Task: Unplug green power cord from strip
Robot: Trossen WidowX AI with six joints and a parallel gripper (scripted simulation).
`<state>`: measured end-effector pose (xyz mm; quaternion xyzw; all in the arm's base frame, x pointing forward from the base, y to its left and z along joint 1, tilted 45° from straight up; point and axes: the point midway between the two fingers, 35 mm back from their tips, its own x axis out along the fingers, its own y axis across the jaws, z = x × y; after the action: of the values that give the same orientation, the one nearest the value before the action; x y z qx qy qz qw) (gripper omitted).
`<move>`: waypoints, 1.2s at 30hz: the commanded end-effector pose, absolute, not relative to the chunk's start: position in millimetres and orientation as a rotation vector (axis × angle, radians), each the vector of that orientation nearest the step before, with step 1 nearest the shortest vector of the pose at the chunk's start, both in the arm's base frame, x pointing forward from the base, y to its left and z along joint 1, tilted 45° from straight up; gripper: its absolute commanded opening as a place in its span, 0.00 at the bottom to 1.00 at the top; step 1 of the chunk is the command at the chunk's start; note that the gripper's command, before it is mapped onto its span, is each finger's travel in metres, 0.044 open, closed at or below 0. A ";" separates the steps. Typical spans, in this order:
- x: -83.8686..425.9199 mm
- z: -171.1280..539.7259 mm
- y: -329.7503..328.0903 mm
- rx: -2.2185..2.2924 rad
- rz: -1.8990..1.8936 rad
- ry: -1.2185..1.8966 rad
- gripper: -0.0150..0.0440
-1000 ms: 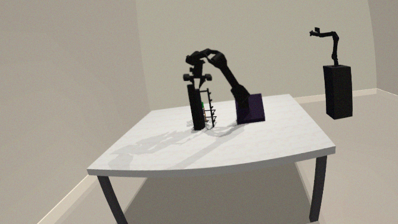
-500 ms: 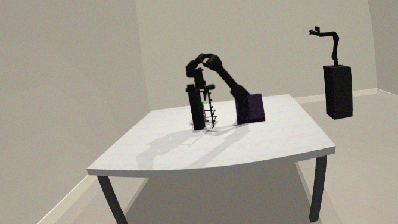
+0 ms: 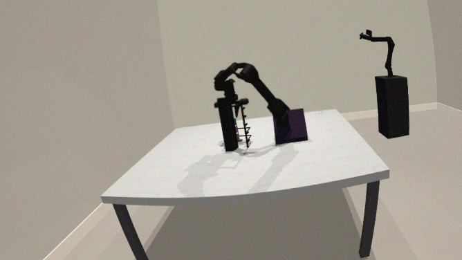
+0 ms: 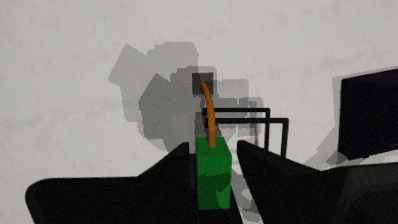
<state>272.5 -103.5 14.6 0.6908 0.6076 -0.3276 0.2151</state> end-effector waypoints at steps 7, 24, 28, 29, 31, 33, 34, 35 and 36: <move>274.5 25.6 -91.4 1.922 -0.909 1.689 0.53; 275.5 21.4 -82.3 1.917 -0.908 1.689 0.48; 275.5 21.4 -82.3 1.917 -0.908 1.689 0.34; 275.5 21.4 -82.3 1.917 -0.908 1.689 0.32; 275.5 21.4 -82.3 1.917 -0.908 1.689 0.30; 275.5 21.4 -82.3 1.917 -0.908 1.689 0.28; 275.5 21.4 -82.3 1.917 -0.908 1.689 0.27; 275.5 21.4 -82.3 1.917 -0.908 1.689 0.26; 275.5 21.2 -82.5 1.917 -0.908 1.689 0.25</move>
<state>275.5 -82.0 21.2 0.6908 0.6086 -0.3273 0.2129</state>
